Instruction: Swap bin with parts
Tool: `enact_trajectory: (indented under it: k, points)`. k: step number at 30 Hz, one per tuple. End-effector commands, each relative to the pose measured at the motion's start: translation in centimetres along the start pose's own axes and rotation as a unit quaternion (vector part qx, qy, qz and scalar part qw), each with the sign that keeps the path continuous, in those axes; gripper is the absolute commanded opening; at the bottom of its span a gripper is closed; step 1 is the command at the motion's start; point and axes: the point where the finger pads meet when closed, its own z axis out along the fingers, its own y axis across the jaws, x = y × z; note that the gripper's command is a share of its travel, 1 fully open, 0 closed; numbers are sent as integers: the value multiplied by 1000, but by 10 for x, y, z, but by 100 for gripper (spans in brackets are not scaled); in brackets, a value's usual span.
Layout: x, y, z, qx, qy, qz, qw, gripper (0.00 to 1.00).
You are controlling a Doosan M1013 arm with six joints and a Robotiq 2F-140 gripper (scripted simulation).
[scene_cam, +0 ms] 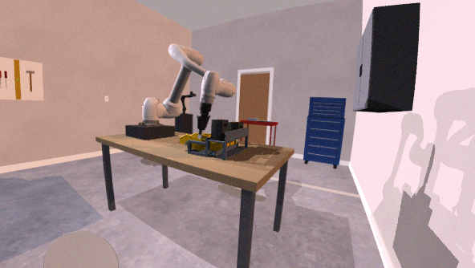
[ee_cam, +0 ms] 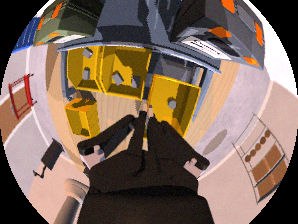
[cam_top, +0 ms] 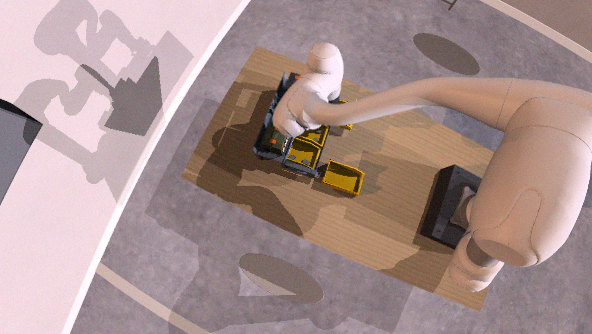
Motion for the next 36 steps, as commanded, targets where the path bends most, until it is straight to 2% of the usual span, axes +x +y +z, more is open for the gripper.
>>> enact_trajectory:
  k: [1, 36]
  points:
    - [1, -4, 3, 3, 0, -1, 1000, 10]
    - [4, -4, 16, 3, 2, -1, 1000, 10]
